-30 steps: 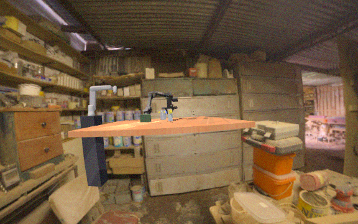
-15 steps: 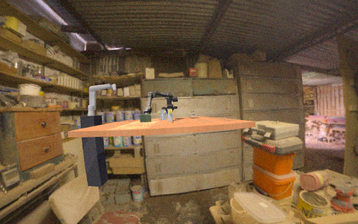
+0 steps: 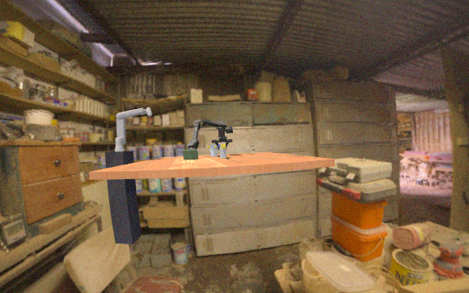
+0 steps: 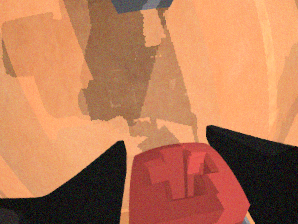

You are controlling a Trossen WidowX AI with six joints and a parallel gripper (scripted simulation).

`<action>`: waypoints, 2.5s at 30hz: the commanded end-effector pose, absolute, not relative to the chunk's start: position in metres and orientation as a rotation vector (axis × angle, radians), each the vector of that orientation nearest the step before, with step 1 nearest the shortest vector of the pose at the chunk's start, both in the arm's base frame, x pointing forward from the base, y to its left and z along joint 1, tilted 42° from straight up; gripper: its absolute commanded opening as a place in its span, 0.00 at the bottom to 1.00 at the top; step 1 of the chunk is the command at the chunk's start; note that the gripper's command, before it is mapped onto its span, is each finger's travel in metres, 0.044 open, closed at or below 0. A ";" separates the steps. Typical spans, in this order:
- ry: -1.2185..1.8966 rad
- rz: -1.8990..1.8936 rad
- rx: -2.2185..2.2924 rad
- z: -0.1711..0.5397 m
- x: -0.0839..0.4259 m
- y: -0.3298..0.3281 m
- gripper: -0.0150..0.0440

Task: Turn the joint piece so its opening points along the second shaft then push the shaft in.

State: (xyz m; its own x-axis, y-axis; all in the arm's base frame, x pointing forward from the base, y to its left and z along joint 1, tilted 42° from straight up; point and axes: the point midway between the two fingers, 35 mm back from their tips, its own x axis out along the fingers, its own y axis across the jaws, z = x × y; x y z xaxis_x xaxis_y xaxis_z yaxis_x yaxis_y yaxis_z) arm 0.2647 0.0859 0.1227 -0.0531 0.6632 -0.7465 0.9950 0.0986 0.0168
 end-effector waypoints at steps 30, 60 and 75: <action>1.794 -0.576 1.667 0.155 0.270 0.054 1.00; 1.499 -0.339 1.499 0.220 0.273 -0.023 1.00; 1.814 -0.662 1.682 0.137 0.273 -0.024 1.00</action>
State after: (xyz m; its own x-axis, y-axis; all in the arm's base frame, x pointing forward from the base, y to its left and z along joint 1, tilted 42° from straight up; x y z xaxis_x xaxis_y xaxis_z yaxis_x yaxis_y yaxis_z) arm 0.2757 -0.0248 0.1490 -0.0030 0.7014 -0.7128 0.9906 0.0996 0.0939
